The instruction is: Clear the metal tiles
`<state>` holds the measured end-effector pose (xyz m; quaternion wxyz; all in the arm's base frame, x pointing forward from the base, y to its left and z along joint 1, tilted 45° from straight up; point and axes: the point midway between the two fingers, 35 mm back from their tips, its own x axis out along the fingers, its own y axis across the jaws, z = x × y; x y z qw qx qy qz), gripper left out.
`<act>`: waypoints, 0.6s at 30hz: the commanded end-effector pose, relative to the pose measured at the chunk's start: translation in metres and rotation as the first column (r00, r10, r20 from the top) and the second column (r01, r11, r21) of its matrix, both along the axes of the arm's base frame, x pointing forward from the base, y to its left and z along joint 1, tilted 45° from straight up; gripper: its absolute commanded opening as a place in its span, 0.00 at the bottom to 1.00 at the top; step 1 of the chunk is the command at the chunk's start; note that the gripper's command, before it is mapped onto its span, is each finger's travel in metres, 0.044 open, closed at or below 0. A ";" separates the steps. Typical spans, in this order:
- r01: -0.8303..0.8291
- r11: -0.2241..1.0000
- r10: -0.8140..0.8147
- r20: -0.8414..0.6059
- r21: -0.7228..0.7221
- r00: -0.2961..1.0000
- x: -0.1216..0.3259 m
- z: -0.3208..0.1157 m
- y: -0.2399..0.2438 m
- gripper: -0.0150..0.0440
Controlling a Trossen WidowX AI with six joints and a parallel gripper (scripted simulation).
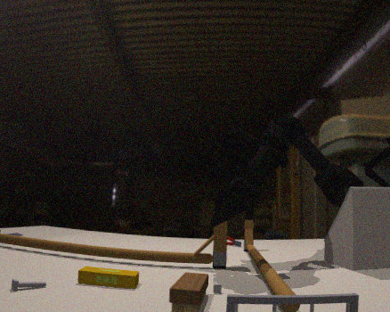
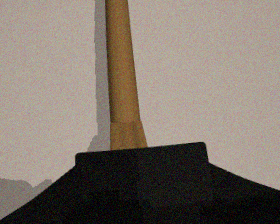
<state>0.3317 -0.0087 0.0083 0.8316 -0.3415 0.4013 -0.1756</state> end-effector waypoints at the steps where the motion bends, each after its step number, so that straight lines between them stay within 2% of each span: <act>1: -0.001 1.000 0.001 0.001 0.000 1.000 0.000 0.000 0.000 0.25; 18: 0.011 1.000 -0.011 0.004 0.003 1.000 -0.004 0.001 0.000 0.25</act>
